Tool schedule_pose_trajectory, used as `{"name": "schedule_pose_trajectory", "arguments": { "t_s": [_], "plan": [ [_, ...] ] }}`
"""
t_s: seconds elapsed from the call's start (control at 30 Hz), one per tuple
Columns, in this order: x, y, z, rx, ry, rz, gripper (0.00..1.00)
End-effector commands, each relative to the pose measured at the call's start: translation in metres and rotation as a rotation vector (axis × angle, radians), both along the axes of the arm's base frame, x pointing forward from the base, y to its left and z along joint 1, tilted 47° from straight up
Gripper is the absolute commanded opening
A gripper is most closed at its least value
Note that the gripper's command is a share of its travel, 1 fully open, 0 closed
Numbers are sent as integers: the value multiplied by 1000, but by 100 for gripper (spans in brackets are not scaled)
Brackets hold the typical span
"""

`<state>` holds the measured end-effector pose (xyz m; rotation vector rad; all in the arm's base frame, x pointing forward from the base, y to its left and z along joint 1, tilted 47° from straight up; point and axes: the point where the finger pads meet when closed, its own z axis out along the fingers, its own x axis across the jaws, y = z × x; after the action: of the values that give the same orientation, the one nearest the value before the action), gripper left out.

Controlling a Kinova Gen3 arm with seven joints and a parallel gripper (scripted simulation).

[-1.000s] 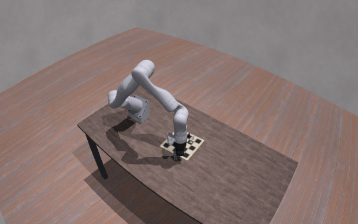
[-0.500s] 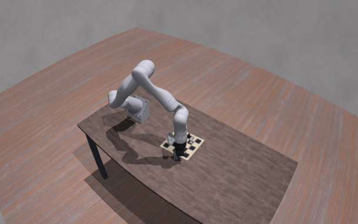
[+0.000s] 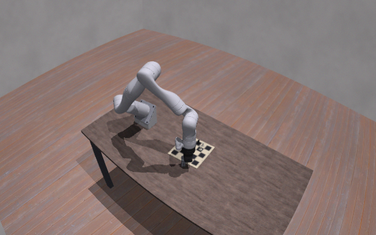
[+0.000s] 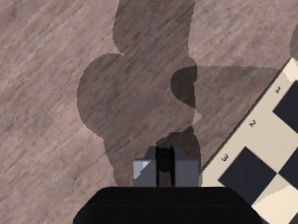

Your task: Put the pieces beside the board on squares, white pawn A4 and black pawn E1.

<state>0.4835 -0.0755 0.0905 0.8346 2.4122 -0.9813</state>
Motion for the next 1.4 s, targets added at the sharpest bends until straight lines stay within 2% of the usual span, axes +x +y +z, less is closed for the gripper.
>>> {"name": "schedule_pose_trajectory", "arguments": {
  "t_s": [0.0, 0.1, 0.3, 0.43, 0.93, 1.03, 1.17, 1.23, 1.3, 1.37],
  "plan": [
    [2, 18, 12, 10, -10, 15, 0],
    [1, 23, 16, 10, -10, 15, 0],
    [-5, 51, 43, 10, -10, 15, 0],
    [-8, 62, 53, 10, -10, 15, 0],
    [-10, 66, 55, 10, -9, 16, 0],
    [-29, 73, 46, 10, 1, 25, 0],
    [-82, 85, 26, 7, 27, 49, 0],
    [-82, 85, 26, 7, 27, 49, 0],
    [-107, 88, 19, 3, 39, 59, 0],
    [-124, 88, 15, -1, 46, 66, 0]
  ]
}}
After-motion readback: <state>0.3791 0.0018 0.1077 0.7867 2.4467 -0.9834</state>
